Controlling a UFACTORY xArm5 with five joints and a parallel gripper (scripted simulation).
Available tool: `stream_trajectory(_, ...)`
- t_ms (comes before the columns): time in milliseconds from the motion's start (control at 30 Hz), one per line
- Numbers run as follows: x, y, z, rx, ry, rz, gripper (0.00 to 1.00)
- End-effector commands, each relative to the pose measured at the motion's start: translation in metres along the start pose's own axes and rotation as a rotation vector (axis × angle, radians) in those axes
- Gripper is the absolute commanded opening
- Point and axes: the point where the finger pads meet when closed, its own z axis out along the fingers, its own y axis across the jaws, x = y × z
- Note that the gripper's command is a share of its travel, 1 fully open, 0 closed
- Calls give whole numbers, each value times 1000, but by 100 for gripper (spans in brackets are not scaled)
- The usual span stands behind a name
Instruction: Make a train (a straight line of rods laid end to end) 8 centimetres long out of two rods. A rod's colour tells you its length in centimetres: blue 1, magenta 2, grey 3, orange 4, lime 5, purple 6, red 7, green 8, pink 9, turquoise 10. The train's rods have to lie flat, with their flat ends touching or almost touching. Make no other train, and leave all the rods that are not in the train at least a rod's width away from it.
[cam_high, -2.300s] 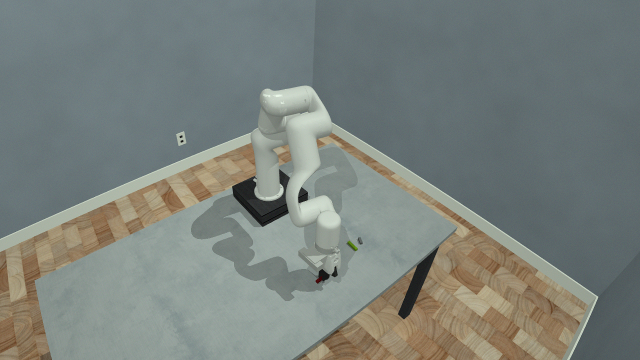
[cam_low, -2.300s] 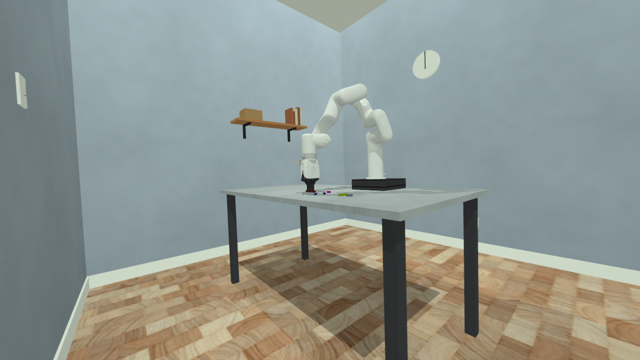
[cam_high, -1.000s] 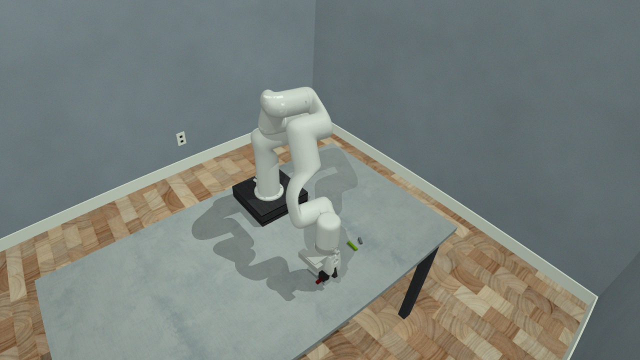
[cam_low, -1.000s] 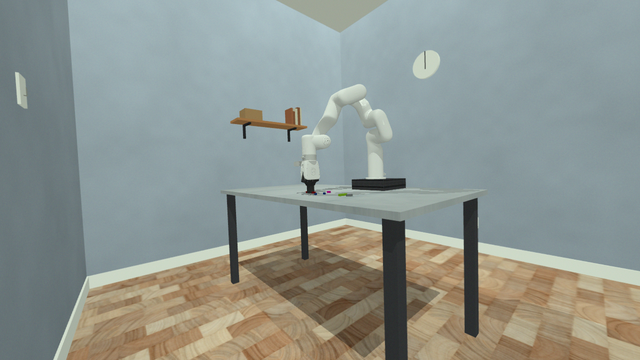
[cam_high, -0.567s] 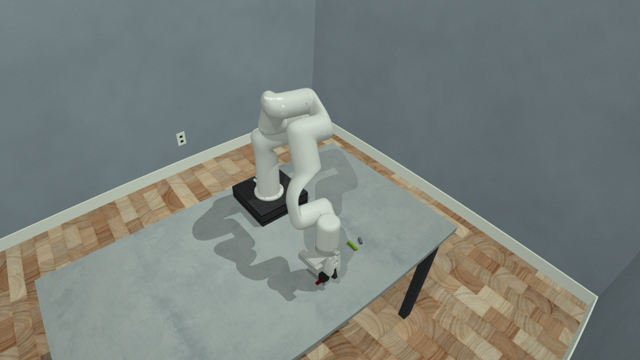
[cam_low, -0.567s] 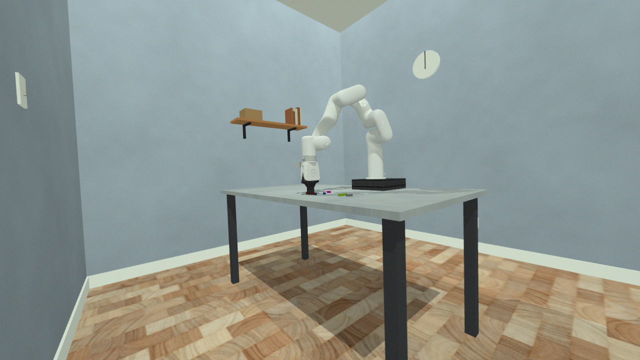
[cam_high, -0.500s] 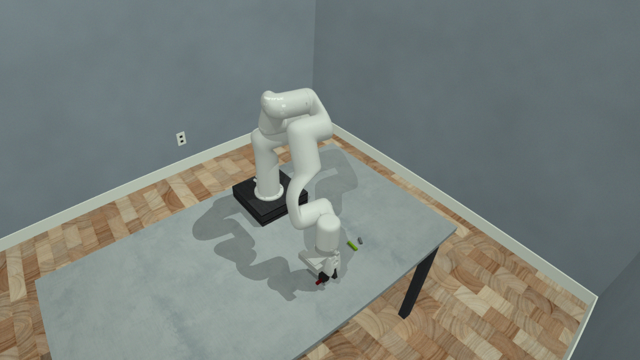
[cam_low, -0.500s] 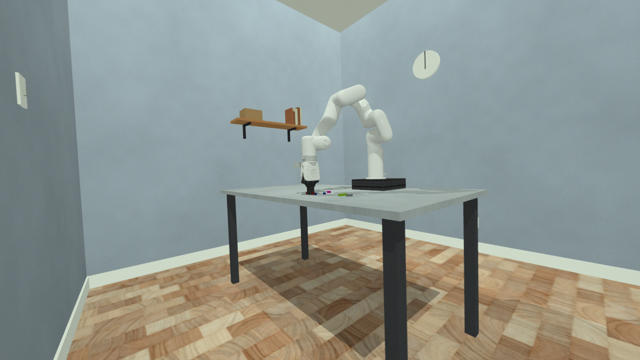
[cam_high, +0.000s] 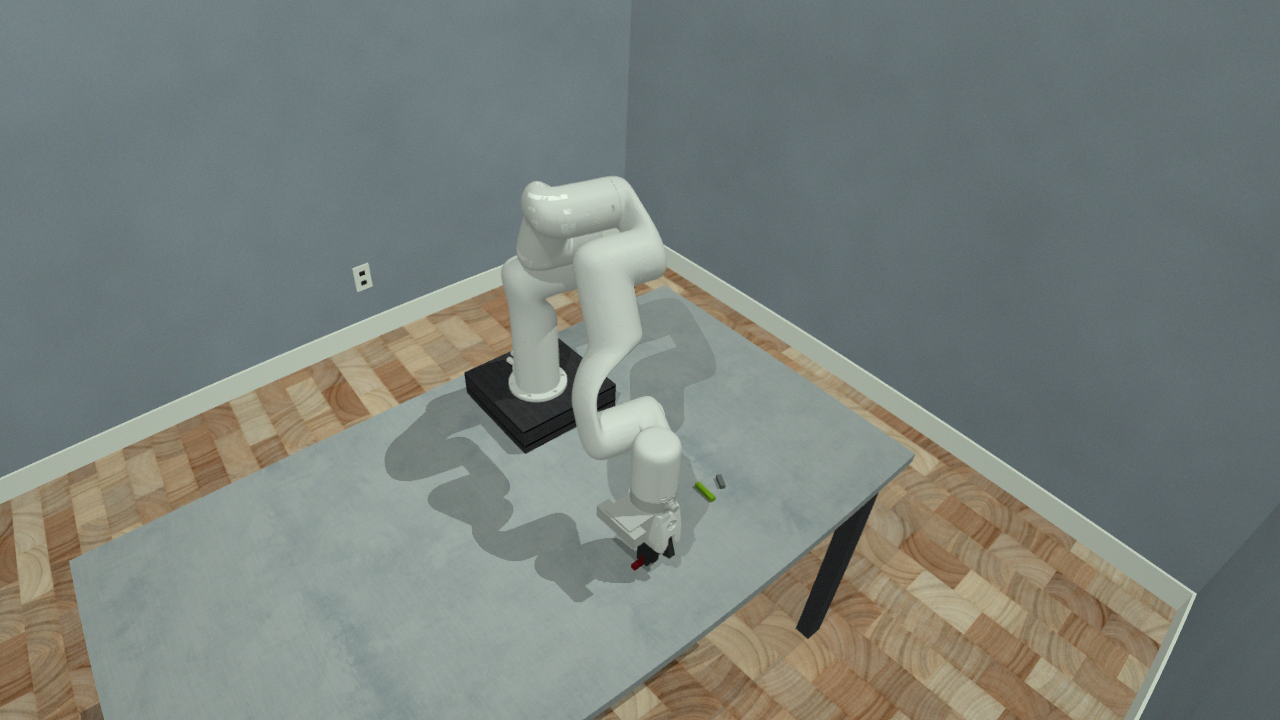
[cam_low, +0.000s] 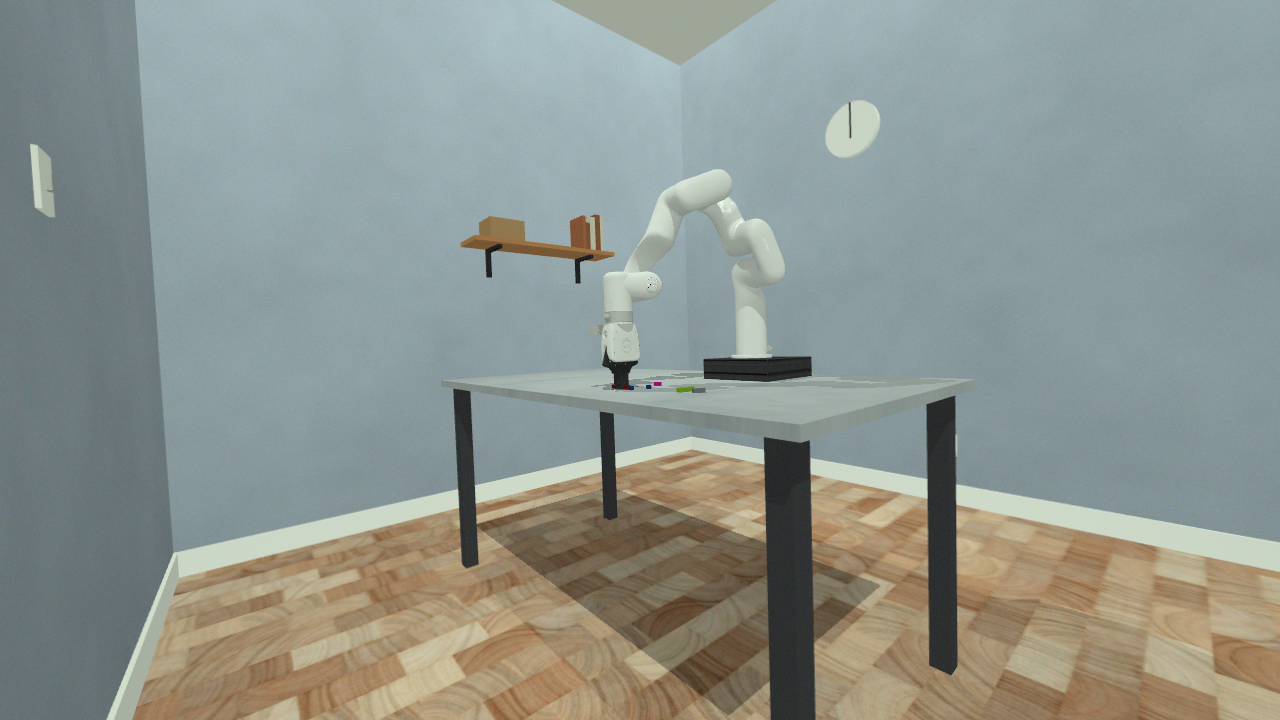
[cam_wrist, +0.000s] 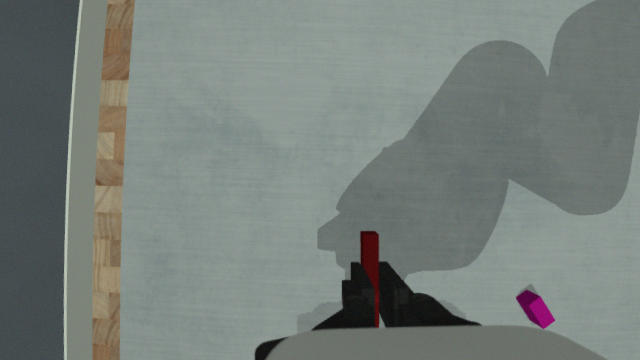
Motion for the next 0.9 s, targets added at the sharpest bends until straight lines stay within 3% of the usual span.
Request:
stream_trajectory(0,0,-1,-1,4,1,0,4)
stream_trajectory(467,0,-1,-1,4,1,0,4)
stream_trajectory(867,0,-1,-1,4,1,0,20)
